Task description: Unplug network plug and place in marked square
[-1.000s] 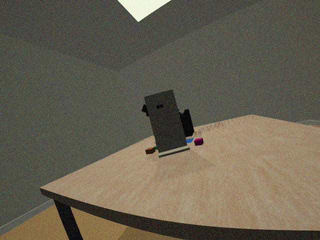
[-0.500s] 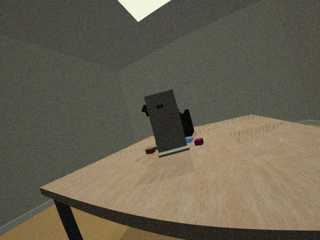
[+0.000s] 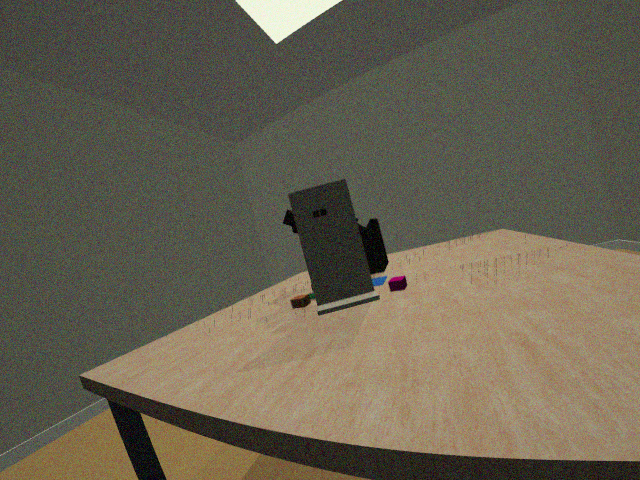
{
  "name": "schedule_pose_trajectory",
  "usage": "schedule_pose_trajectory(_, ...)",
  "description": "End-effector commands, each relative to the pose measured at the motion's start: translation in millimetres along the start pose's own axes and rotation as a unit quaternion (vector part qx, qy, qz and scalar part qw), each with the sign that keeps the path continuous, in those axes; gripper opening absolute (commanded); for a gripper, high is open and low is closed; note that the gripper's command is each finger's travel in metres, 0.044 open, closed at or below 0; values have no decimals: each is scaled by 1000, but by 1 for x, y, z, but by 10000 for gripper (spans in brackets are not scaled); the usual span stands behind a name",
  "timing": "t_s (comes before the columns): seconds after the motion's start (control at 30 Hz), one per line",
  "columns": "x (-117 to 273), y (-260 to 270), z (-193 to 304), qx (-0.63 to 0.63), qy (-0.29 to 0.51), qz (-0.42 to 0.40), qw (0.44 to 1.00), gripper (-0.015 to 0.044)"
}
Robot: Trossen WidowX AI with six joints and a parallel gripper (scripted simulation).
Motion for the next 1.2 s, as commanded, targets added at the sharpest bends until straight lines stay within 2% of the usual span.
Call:
schedule_pose_trajectory(0.0,3,1,1,2,1,-2,1000,0)
schedule_pose_trajectory(1.17,20,1,3,2,1,-2,1000,0)
Point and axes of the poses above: the point midway between the two fingers, 35 mm back from their tips, its own x axis back along the fingers, its own y axis across the jaws, z = x × y, the point moved 4 cm from there along x, back along the fingers, and after that the axes turned 10 degrees about x, right-handed, at the moved point
